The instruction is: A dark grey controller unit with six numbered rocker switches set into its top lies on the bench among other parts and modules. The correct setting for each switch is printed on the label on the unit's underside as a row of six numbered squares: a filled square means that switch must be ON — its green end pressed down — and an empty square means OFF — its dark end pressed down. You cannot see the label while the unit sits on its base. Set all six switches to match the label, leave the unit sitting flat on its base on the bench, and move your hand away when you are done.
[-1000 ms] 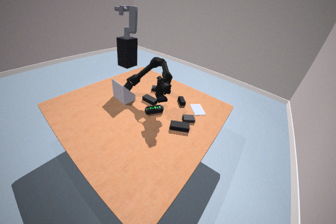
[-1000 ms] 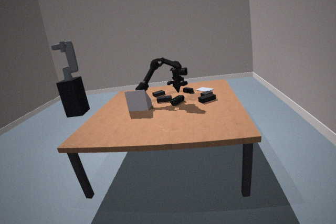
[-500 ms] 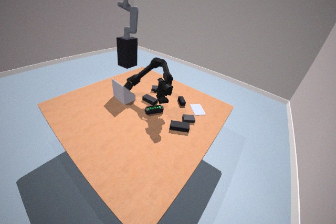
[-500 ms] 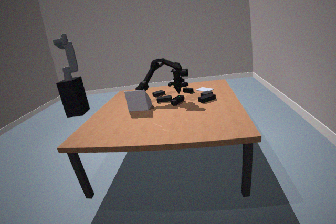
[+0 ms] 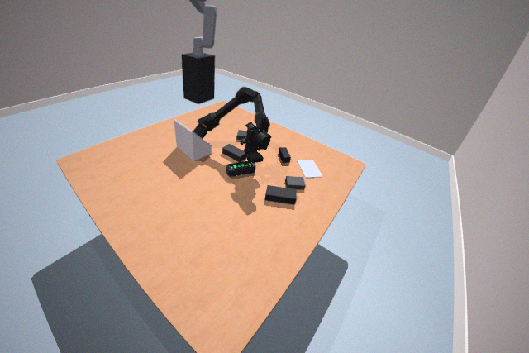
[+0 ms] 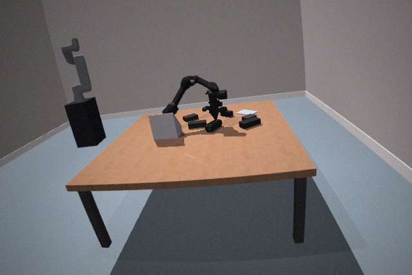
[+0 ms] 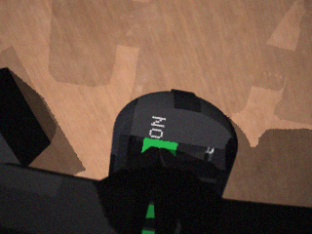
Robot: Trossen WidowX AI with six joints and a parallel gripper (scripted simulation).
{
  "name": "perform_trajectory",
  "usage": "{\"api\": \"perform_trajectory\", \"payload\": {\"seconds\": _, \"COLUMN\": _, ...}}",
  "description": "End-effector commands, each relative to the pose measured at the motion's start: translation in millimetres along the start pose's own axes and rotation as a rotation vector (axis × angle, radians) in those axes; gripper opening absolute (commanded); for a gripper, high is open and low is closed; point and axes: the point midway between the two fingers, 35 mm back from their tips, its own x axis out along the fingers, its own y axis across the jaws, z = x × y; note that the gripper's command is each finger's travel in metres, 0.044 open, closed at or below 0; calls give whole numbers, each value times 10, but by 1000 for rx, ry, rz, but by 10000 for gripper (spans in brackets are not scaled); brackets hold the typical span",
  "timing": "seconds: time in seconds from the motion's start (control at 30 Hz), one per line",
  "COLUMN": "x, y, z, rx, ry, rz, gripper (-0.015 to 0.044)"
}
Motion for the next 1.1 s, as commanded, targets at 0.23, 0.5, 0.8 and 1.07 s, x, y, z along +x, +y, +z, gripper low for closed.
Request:
{"api": "perform_trajectory", "payload": {"seconds": 0.23, "x": 85, "y": 10, "z": 2, "rx": 3, "ry": -2, "rz": 4, "gripper": 0}}
{"api": "perform_trajectory", "payload": {"seconds": 0.5, "x": 85, "y": 10, "z": 2, "rx": 3, "ry": -2, "rz": 4, "gripper": 0}}
{"api": "perform_trajectory", "payload": {"seconds": 0.8, "x": -360, "y": 5, "z": -3, "rx": 3, "ry": 0, "rz": 4, "gripper": 0}}
{"api": "perform_trajectory", "payload": {"seconds": 1.07, "x": -399, "y": -98, "z": -507, "rx": 3, "ry": 2, "rz": 3, "gripper": 0}}
